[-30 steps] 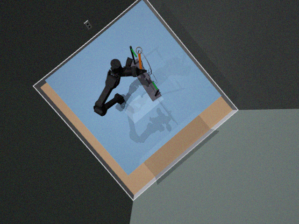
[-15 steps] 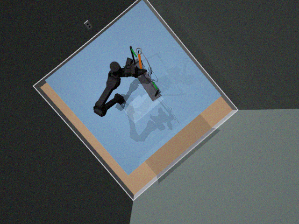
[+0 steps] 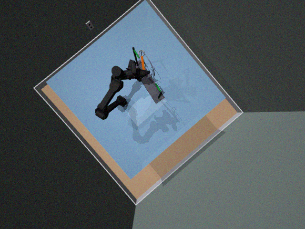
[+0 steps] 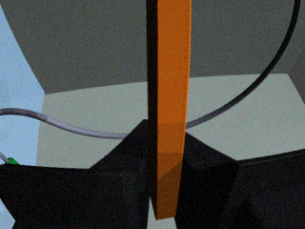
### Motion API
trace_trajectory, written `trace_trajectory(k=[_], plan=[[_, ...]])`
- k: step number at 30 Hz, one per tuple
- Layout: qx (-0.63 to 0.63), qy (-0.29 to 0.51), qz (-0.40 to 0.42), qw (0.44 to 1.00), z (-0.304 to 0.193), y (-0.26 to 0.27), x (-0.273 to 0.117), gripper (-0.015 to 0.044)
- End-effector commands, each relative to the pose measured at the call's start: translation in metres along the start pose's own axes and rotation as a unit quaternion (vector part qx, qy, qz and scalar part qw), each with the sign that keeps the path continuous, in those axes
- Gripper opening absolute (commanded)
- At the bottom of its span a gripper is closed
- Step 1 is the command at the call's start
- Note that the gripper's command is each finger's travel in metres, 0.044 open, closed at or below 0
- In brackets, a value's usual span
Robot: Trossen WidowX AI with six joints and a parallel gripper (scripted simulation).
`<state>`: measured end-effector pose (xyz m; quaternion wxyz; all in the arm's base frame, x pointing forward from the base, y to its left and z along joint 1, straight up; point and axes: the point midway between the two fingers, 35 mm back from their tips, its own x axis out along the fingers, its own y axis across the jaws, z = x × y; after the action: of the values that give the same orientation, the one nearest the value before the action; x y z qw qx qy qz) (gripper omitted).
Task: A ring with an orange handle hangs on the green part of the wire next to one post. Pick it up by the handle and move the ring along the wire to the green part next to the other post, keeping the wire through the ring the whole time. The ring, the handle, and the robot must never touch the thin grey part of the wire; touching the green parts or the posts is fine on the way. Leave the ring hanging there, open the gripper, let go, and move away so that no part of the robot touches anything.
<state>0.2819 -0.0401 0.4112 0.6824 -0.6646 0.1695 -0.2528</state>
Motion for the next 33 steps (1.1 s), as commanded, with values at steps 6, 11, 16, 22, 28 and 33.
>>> trace_trajectory(k=[6,11,16,22,28,33], plan=[[-0.053,-0.008,-0.030,0.998,-0.001,-0.005,-0.001,-0.0150],[-0.081,-0.012,-0.044,0.996,-0.001,-0.007,-0.001,-0.0150],[-0.108,-0.015,-0.059,0.992,-0.001,-0.009,-0.001,-0.0150],[-0.141,-0.019,-0.076,0.987,0.000,-0.011,-0.001,-0.0150],[-0.174,-0.023,-0.093,0.980,0.001,-0.014,-0.001,-0.0150],[-0.201,-0.026,-0.107,0.973,0.002,-0.016,-0.001,-0.0150]])
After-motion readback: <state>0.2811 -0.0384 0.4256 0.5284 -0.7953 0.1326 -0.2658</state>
